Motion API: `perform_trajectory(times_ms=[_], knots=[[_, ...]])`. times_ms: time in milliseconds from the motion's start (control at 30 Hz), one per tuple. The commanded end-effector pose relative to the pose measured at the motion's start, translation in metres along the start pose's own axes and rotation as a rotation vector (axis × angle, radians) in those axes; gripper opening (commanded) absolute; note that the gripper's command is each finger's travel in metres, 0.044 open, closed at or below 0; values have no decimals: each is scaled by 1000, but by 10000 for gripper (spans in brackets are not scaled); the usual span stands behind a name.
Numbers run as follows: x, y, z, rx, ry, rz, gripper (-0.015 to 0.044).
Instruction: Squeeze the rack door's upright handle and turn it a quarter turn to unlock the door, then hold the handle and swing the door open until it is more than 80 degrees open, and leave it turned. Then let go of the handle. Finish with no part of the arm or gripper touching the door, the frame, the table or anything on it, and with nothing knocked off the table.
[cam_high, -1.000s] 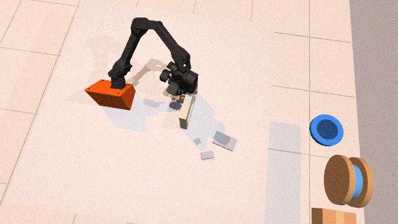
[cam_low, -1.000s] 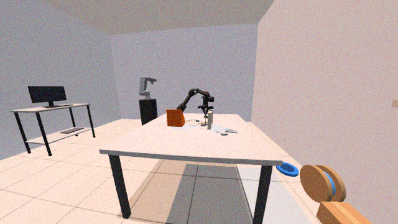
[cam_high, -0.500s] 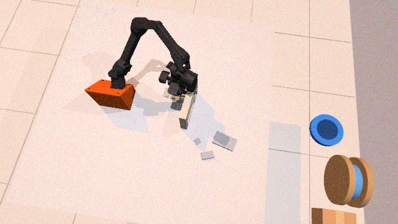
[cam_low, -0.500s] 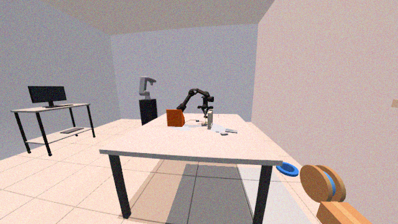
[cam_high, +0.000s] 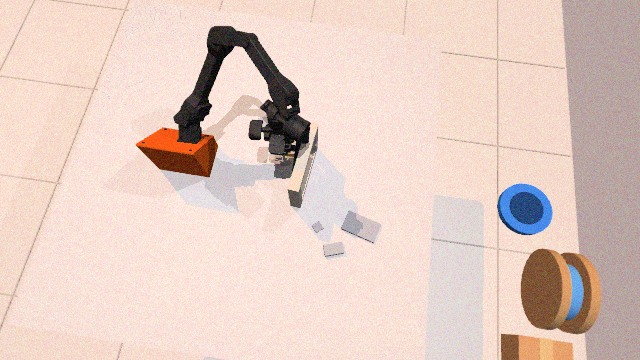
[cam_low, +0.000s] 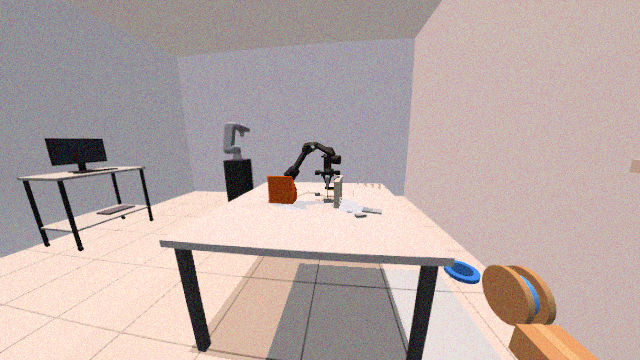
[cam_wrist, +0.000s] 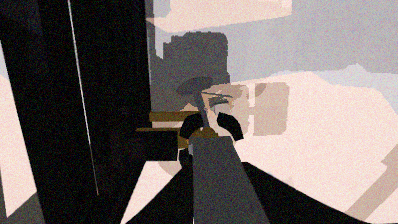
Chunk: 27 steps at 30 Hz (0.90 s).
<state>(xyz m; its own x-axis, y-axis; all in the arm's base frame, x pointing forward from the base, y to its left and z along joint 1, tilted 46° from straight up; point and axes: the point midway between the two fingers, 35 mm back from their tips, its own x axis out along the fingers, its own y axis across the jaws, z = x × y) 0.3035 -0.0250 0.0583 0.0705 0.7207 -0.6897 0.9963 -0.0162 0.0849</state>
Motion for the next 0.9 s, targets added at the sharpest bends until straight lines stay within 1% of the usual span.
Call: perform_trajectory(times_ms=[0, 867], knots=[[0, -4, 2, -96, -7, 6, 15], [0, -51, 26, -494, -8, 3, 15]])
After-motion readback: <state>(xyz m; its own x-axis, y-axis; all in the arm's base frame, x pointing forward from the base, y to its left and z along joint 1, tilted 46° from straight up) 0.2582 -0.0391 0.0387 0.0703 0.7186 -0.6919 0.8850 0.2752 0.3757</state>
